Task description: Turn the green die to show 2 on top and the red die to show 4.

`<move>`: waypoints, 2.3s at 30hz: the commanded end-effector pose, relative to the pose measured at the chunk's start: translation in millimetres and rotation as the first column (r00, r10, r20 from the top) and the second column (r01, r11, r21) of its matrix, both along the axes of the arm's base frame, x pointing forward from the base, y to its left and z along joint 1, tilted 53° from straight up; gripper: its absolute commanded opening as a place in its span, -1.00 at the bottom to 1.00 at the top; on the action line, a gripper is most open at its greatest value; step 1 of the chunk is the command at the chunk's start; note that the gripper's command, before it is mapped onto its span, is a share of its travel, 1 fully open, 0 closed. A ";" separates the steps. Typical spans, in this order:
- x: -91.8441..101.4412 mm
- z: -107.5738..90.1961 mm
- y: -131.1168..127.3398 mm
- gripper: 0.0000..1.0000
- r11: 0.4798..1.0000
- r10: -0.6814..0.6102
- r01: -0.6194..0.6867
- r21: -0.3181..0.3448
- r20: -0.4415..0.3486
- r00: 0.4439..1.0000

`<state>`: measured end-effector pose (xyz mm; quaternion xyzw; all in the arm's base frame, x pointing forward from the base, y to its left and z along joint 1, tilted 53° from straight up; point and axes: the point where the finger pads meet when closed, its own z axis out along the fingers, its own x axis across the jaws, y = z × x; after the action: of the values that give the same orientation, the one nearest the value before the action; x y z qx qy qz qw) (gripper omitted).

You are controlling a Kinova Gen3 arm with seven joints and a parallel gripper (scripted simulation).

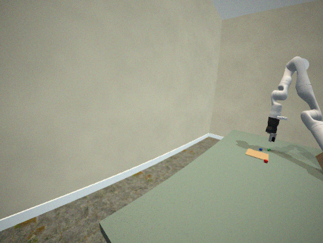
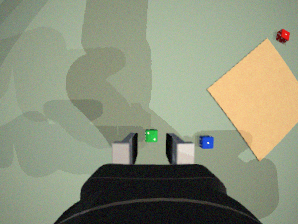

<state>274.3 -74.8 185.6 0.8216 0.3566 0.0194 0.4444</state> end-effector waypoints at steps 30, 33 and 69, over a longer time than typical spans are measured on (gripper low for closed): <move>3.1 -5.0 -5.6 0.27 1.000 0.001 -0.001 0.000 0.001 1.000; 4.4 -7.3 -8.4 0.27 1.000 0.001 -0.001 0.000 0.001 1.000; 18.1 -31.4 -36.6 0.27 1.000 0.001 -0.001 0.000 0.001 1.000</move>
<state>293.1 -108.6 154.1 0.8217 0.3589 0.0225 0.4422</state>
